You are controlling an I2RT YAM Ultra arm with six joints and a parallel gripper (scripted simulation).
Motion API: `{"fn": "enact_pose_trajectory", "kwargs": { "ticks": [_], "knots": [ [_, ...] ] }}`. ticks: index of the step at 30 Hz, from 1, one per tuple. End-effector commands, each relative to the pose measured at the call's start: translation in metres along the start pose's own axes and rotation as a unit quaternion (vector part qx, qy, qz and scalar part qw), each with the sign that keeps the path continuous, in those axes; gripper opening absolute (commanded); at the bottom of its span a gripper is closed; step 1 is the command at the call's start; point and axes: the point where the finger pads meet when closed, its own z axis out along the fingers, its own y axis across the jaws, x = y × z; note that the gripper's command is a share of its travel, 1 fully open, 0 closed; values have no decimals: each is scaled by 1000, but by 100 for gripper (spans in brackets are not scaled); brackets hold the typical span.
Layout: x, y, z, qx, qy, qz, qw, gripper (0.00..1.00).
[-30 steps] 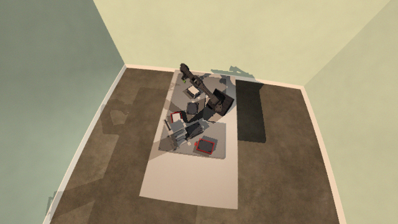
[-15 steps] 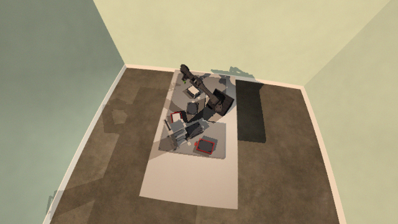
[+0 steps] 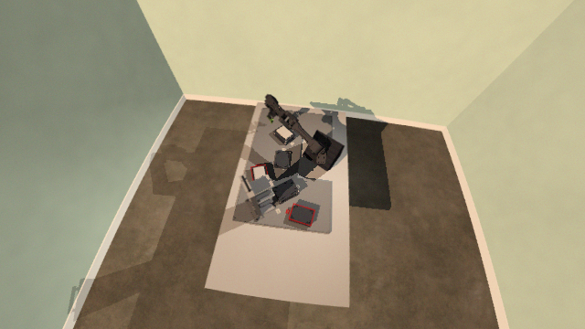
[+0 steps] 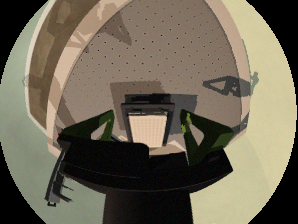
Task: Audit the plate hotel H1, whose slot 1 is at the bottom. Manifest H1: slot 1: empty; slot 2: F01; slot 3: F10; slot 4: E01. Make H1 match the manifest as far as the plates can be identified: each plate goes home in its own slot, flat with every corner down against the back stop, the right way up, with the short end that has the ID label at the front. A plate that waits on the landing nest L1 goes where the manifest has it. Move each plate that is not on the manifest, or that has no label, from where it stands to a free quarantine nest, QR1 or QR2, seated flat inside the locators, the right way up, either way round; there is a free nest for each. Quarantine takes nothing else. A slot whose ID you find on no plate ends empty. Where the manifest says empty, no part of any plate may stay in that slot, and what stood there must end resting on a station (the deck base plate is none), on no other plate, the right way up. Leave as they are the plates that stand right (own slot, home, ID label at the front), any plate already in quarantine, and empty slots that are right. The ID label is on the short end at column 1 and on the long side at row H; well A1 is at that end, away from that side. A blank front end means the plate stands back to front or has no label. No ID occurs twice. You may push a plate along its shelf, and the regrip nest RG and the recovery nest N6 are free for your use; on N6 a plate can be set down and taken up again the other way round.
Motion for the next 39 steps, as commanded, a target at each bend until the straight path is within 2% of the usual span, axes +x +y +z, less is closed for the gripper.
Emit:
{"fn": "enact_pose_trajectory", "kwargs": {
  "ticks": [1,14,23,25,30,32,33,35,39],
  "knots": [
    [-7,-6,-17,-3,-23,5,1000,100],
    [-7,-6,-17,-3,-23,5,1000,100],
    [-14,-1,-10,-2,-31,-4,1000,100],
    [-12,3,-7,-3,-26,-3,1000,100],
    [-21,0,-2,-2,-39,-8,999,100],
    [-18,-8,9,-3,-30,0,1000,100],
    [-10,-12,19,-5,-15,11,1000,100],
    [-16,1,10,-2,-27,-3,1000,100],
    [-15,3,16,-2,-26,-5,1000,100]
  ]
}}
